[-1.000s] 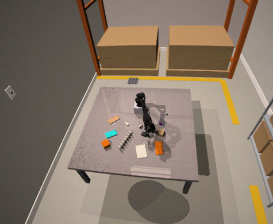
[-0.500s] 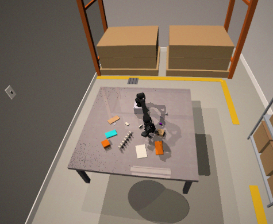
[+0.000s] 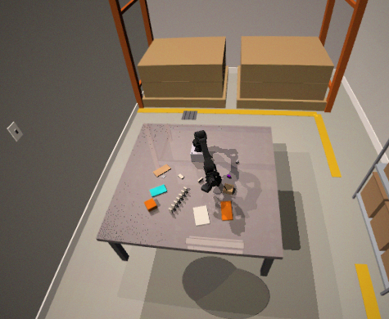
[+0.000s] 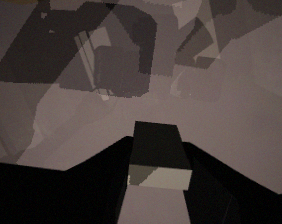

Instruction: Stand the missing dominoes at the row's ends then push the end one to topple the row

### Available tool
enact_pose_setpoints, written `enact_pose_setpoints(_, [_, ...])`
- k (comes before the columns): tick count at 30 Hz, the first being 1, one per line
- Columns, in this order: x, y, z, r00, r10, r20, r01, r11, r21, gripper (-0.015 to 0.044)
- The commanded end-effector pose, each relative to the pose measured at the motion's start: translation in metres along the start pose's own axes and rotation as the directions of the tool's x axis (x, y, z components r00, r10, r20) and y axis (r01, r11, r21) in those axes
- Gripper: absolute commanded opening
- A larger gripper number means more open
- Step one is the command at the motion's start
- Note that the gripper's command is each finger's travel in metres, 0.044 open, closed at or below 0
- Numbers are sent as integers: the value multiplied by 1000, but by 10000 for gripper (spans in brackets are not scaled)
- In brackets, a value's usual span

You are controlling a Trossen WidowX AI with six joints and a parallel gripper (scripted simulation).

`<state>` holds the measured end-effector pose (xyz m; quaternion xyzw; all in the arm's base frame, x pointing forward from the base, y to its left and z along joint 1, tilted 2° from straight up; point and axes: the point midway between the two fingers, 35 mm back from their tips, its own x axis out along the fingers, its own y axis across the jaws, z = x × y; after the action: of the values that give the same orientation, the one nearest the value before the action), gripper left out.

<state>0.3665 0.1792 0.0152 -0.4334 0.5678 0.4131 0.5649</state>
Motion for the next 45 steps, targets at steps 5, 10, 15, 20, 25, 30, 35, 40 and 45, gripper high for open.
enact_pose_setpoints(5, [-92, 3, -3, 999, -25, 24, 25, 1000, 6, 107])
enact_pose_setpoints(10, [-92, 2, -5, 999, -26, 24, 25, 999, 30, 107])
enact_pose_setpoints(15, [-92, -28, -77, 999, -30, 17, 14, 799, 602, 107])
enact_pose_setpoints(20, [-92, -39, -135, 999, -33, 10, 5, 423, 906, 107])
enact_pose_setpoints(25, [-90, -41, -182, 999, -34, 4, -2, 36, 999, 107])
enact_pose_setpoints(30, [-90, -41, -186, 999, -34, 3, -3, 0, 1000, 107])
enact_pose_setpoints(35, [-90, -41, -186, 999, -34, 3, -3, 0, 1000, 107])
enact_pose_setpoints(40, [-86, -42, -186, 999, -34, 3, -3, 0, 1000, 107])
enact_pose_setpoints(45, [-53, -48, -185, 999, -34, 3, -3, 0, 1000, 107])
